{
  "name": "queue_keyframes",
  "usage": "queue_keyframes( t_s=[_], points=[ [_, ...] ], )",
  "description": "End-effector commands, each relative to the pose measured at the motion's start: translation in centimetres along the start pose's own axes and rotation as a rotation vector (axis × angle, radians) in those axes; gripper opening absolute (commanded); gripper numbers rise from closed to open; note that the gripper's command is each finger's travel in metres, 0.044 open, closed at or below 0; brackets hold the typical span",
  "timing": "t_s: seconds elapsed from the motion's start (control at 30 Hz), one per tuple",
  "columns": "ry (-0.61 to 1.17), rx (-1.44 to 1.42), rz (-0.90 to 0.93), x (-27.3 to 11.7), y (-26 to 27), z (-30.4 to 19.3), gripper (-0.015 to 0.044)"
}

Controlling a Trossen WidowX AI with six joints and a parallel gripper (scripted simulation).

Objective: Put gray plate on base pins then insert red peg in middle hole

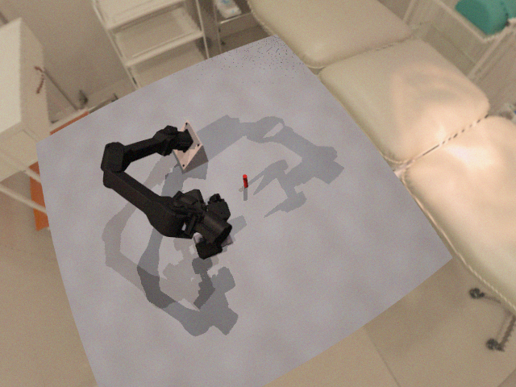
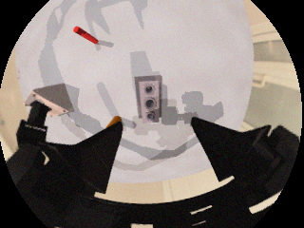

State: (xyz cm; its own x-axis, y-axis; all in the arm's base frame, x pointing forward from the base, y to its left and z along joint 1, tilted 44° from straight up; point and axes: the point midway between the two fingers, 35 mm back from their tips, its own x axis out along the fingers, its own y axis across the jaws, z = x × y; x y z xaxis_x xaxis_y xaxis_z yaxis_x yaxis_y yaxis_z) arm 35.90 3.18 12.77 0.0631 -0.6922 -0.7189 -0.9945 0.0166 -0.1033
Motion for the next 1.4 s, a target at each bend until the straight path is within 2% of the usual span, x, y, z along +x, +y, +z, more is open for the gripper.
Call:
queue_keyframes(
  t_s=[0.0,0.63,1.37],
  points=[
    [-0.001,0.05,0.011,-0.3,0.2,0.5,0.044],
    [-0.015,1.524,0.035,-0.9,7.4,12.9,0.044],
    [0.016,2.541,0.016,-0.2,14.6,18.4,0.044]
  ],
)
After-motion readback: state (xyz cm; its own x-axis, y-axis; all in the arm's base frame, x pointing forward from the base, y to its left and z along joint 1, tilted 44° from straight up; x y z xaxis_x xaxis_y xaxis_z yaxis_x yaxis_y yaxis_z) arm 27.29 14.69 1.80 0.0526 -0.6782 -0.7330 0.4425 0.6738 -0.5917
